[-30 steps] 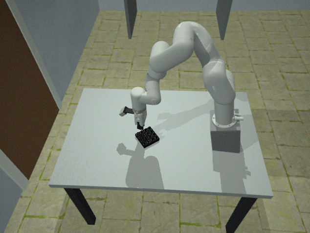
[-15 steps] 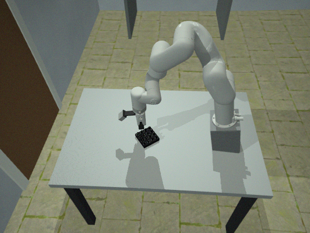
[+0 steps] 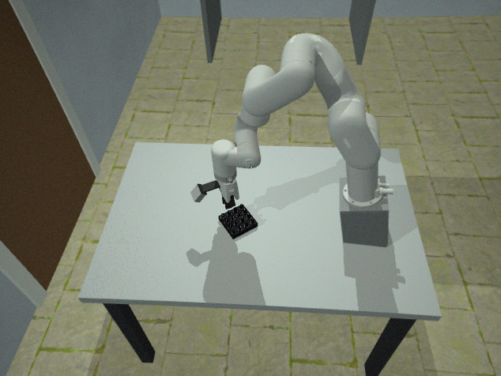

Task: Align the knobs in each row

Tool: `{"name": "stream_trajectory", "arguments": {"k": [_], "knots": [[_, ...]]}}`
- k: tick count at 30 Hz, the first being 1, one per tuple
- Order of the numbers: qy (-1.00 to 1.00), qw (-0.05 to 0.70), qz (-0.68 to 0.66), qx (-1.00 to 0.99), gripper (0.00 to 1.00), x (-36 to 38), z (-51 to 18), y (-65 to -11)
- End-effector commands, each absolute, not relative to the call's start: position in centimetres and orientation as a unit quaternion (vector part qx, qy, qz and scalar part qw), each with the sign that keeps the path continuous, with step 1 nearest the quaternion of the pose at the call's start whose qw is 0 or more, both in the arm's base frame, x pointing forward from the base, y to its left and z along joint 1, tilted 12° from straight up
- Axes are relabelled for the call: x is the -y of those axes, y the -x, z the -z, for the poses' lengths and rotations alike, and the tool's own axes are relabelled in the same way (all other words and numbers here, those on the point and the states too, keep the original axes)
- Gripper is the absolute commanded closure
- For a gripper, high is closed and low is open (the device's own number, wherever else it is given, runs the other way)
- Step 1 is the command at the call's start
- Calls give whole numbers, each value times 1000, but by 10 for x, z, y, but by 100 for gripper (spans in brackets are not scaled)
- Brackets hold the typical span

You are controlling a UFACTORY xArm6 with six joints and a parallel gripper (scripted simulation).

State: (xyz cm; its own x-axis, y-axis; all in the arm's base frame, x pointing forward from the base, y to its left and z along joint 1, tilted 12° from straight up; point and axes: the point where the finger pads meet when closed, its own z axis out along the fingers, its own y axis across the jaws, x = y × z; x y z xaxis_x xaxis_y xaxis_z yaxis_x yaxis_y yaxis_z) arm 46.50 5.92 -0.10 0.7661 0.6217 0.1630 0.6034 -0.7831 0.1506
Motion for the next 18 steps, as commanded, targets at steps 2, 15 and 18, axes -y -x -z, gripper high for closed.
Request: {"name": "stream_trajectory", "arguments": {"k": [2, 15, 18], "knots": [[-907, 34, -98, -408, 81, -59, -1, -466], [-843, 47, -93, -528, 81, -59, -3, -466], [-825, 50, -91, -555, 81, -59, -4, -466]]}}
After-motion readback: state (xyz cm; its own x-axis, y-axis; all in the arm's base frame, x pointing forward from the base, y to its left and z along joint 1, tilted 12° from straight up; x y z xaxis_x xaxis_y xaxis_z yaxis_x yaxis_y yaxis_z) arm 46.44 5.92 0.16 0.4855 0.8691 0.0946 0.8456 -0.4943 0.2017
